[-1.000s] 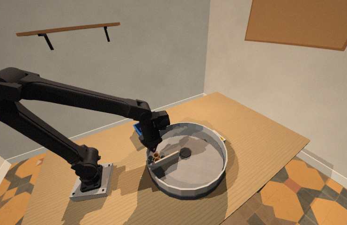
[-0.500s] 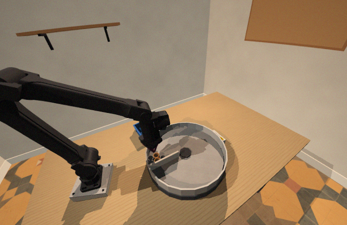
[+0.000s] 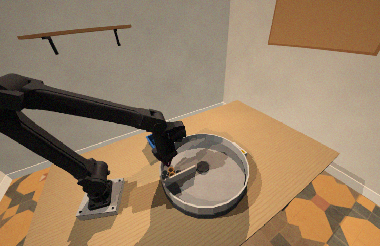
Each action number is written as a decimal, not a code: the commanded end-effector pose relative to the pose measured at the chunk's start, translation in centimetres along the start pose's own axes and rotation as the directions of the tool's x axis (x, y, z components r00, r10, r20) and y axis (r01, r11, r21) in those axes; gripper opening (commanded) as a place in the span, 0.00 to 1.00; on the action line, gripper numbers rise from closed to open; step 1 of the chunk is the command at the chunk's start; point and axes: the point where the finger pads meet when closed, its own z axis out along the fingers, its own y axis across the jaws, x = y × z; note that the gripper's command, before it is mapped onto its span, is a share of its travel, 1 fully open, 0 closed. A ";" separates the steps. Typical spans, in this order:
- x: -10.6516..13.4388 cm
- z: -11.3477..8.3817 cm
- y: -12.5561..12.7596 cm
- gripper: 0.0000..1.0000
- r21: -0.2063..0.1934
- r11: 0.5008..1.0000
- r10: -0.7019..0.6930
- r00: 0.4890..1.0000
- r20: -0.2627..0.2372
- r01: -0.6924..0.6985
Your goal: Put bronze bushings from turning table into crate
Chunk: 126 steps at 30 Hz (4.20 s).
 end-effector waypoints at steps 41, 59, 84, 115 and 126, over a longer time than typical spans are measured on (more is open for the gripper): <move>-2.0 -1.8 -1.5 0.12 0.020 1.000 -0.003 0.999 0.039 0.002; -2.3 -2.0 -1.7 0.12 0.020 1.000 -0.003 0.999 0.039 0.003; -2.3 -2.0 -1.7 0.12 0.020 1.000 -0.003 0.999 0.039 0.003; -0.5 2.1 -0.7 0.12 0.000 1.000 -0.001 1.000 0.004 0.001; -0.5 2.1 -0.7 0.12 0.000 1.000 -0.001 1.000 0.004 0.001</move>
